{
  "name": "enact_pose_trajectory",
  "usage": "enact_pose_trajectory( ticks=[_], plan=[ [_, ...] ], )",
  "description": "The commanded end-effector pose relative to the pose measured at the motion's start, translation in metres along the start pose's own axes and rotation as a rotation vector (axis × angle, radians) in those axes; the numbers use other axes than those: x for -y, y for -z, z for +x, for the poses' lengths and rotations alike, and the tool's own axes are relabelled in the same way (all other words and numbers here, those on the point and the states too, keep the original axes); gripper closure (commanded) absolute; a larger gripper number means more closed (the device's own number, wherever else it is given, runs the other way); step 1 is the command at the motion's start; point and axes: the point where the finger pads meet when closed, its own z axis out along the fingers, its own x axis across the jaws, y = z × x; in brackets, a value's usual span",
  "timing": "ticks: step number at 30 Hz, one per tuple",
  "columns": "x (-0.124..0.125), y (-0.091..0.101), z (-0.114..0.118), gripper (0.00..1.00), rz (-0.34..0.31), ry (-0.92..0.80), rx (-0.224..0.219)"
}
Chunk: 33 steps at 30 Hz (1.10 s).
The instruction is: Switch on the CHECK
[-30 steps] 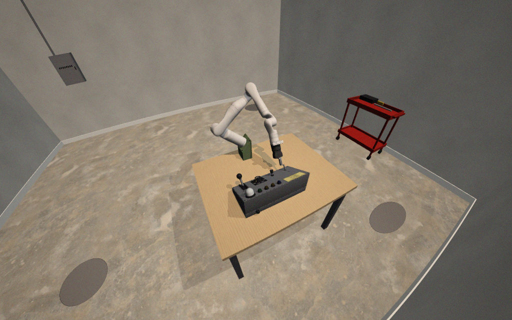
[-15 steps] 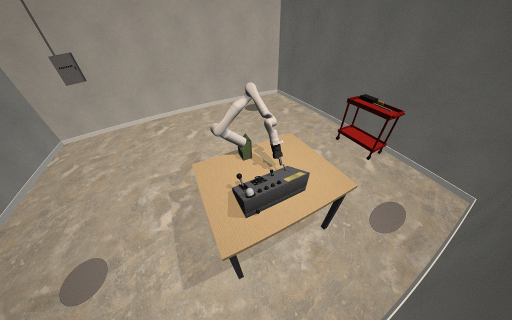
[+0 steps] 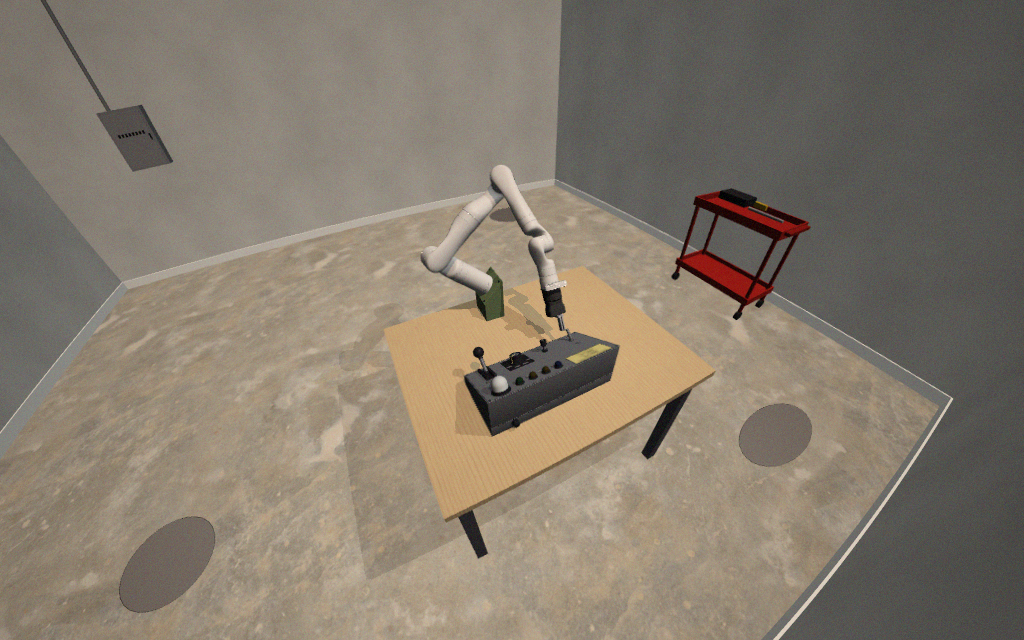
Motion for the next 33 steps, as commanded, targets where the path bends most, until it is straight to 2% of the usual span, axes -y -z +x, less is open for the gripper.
enact_pose_trajectory(
  ticks=[1,33],
  plan=[
    [0.0007,0.0007,-0.0005,1.0,0.001,-0.001,0.002],
    [0.0051,0.0007,-0.0005,1.0,0.001,-0.001,0.002]
  ],
)
